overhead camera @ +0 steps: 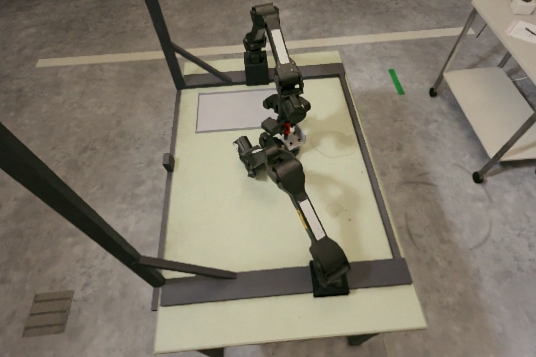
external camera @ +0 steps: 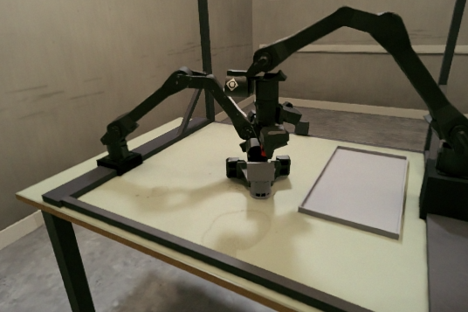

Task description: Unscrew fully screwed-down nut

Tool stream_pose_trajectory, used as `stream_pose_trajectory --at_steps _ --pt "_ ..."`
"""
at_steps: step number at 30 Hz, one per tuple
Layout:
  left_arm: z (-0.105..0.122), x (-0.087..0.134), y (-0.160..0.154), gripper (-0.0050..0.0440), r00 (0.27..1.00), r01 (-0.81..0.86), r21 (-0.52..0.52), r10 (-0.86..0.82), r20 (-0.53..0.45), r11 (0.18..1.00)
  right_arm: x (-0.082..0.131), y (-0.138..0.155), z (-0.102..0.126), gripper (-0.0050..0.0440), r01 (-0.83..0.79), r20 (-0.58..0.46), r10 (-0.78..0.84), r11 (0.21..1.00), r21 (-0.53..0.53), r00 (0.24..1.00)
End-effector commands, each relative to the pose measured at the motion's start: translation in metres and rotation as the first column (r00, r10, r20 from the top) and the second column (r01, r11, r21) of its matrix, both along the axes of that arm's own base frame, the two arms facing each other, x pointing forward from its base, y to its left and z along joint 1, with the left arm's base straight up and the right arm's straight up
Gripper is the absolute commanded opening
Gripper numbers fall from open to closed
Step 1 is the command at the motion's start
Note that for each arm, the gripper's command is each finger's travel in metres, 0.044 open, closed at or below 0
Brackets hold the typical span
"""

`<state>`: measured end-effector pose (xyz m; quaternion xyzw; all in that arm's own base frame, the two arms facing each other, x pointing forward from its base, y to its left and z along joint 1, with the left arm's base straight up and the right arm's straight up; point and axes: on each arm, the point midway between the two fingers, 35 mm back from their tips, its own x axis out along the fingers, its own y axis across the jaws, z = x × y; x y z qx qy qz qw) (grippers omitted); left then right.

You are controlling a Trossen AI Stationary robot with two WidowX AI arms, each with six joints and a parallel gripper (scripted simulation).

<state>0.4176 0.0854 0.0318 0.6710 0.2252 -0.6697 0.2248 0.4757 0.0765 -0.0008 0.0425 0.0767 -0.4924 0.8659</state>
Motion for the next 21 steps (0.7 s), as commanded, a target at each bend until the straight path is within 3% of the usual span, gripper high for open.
stream_pose_trajectory --at_steps 1,12,21 --pt "0.0084 0.0043 0.0004 0.025 0.995 0.1 0.005 -0.1 0.02 0.995 0.0053 0.0014 0.023 0.0245 0.001 0.047 -0.002 1.0 0.022 0.999" --pt "0.0084 0.0044 0.0004 0.025 0.978 0.206 0.008 -0.206 0.02 0.978 0.0053 0.0014 0.023 0.0245 0.001 0.047 -0.002 1.0 0.022 0.999" --pt "0.014 0.0044 0.0004 0.025 0.979 0.202 0.013 -0.202 0.032 0.979 0.0053 0.0014 0.023 0.0245 0.001 0.047 -0.002 1.0 0.022 0.999"
